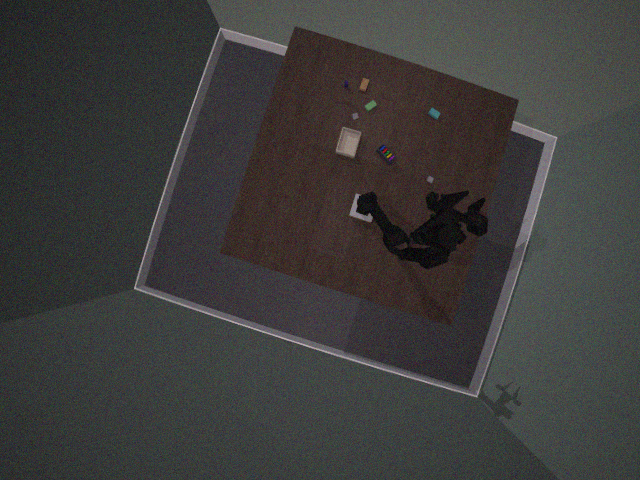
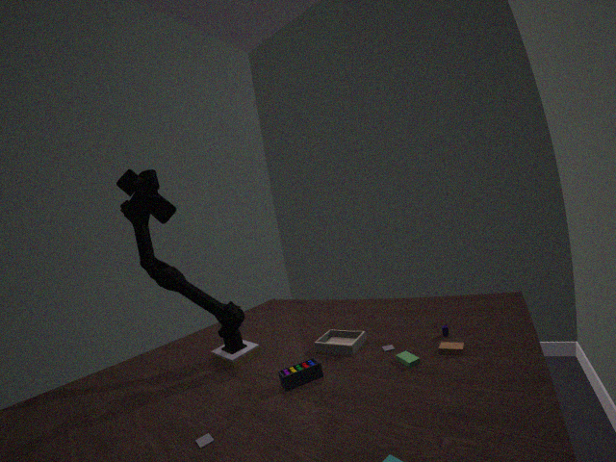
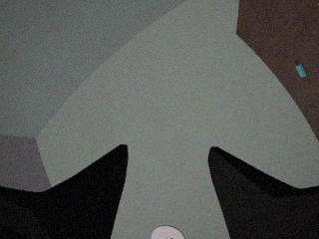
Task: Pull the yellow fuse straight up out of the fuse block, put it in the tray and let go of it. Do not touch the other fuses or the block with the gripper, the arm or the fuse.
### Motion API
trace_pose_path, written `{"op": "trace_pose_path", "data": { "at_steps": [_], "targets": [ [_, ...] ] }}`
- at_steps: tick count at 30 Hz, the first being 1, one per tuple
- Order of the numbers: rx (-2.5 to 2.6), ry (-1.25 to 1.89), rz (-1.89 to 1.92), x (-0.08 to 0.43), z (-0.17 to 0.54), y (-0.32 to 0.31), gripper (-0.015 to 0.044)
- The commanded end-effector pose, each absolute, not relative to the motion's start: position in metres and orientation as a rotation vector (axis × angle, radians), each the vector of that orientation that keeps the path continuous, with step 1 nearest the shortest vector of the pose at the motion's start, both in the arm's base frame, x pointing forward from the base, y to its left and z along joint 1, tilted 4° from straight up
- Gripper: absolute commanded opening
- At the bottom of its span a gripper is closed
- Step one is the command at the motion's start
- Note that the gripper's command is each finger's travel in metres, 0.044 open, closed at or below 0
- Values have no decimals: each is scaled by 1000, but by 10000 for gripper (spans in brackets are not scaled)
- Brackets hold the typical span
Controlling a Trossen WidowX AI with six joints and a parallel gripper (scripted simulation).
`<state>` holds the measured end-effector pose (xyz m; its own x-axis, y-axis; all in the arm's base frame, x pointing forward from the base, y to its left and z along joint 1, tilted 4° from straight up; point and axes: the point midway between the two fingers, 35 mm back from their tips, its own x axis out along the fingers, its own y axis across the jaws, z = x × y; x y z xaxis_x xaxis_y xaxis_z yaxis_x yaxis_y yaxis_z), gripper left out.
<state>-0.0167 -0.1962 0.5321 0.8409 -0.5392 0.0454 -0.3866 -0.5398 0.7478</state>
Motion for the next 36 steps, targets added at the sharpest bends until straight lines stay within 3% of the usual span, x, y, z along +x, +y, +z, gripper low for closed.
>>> {"op": "trace_pose_path", "data": {
  "at_steps": [1,7,19,36],
  "targets": [
    [2200,-666,-244,-15,532,-194,218],
    [1938,-497,-344,34,536,-139,62],
    [1391,-152,-529,132,504,-66,62],
    [644,665,-637,290,320,-16,62]
  ]
}}
